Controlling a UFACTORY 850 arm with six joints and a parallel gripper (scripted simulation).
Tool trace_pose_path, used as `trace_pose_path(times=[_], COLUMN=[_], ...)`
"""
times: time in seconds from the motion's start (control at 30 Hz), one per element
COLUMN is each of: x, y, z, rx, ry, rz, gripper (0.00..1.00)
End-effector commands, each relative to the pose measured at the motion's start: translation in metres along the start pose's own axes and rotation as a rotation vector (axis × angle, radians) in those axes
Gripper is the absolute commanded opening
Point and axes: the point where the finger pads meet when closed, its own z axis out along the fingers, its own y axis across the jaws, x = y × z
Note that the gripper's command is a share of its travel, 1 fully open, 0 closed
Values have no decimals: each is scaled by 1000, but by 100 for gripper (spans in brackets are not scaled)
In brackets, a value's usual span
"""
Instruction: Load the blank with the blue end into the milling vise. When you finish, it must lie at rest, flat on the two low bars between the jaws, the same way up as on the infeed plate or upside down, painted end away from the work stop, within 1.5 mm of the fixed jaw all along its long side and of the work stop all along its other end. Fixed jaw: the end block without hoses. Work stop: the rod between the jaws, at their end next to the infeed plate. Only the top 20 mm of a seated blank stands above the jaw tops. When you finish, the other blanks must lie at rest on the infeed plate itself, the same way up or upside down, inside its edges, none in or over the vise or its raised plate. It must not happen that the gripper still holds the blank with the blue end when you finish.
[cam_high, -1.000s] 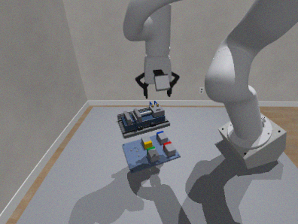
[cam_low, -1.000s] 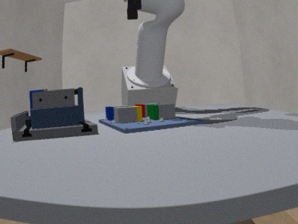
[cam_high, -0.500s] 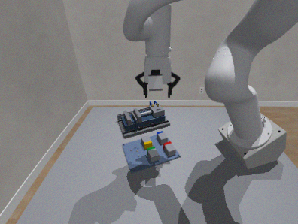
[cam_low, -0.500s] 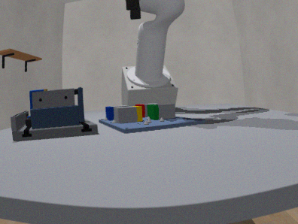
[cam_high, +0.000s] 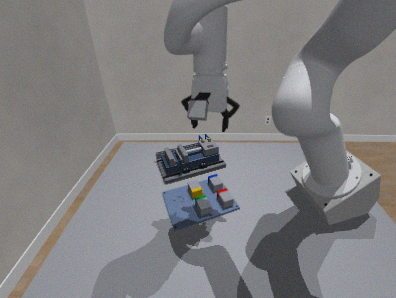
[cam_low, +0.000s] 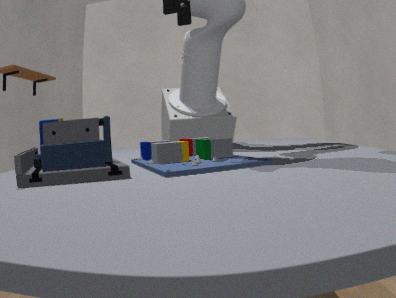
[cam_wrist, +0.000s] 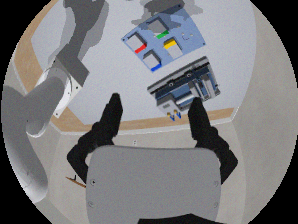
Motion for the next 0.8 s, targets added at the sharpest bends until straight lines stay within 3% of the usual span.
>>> trace_pose_path(times=[0.0,0.3,0.53,0.77], x=[0,0,0,0], y=[1,1,1,1], z=[0,0,0,0], rx=[-1,1,1,0], ry=[-1,-6,-6,-3], rz=[22,227,227,381], gripper=[100,100,100,100])
